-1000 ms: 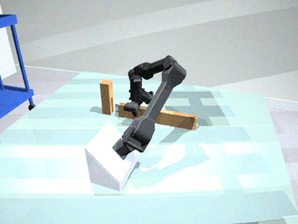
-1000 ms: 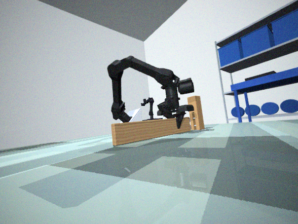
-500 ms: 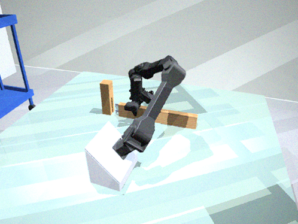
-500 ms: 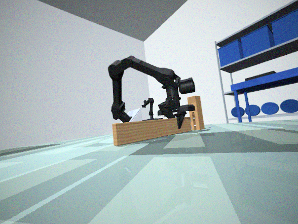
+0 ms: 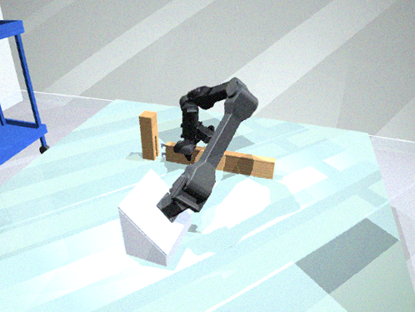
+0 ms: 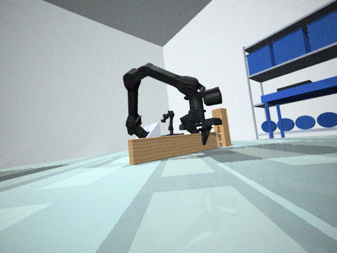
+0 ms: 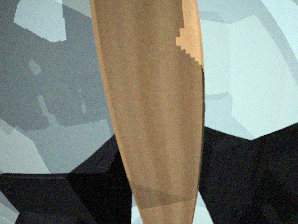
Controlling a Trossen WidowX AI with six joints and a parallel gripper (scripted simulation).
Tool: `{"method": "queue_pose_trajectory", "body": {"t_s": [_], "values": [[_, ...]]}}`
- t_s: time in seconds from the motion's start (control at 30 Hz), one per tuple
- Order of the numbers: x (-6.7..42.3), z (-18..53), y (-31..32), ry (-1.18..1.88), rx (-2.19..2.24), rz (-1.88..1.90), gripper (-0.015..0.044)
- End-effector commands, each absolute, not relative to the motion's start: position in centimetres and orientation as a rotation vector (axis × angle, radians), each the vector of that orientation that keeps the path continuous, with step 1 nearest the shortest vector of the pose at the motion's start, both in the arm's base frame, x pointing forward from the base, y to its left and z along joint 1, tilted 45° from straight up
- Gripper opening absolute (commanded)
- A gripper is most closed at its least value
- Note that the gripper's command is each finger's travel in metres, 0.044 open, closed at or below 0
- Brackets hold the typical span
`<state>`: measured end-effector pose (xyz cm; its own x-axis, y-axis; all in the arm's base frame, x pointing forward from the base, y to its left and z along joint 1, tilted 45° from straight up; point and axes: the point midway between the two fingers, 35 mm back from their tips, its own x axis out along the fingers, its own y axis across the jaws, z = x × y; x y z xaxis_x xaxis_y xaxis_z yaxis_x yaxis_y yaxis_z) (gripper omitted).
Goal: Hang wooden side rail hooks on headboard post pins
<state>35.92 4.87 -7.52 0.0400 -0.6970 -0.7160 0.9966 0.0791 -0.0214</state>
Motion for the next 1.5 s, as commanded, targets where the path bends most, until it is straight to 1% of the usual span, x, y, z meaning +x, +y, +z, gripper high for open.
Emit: {"method": "queue_pose_trajectory", "body": {"t_s": [0.0, 1.47], "values": [[36.39, -7.49, 4.87, 0.655, 0.571, -1.405, 0.0000], [35.98, -7.14, 5.26, 0.656, 0.571, -1.405, 0.0000]]}}
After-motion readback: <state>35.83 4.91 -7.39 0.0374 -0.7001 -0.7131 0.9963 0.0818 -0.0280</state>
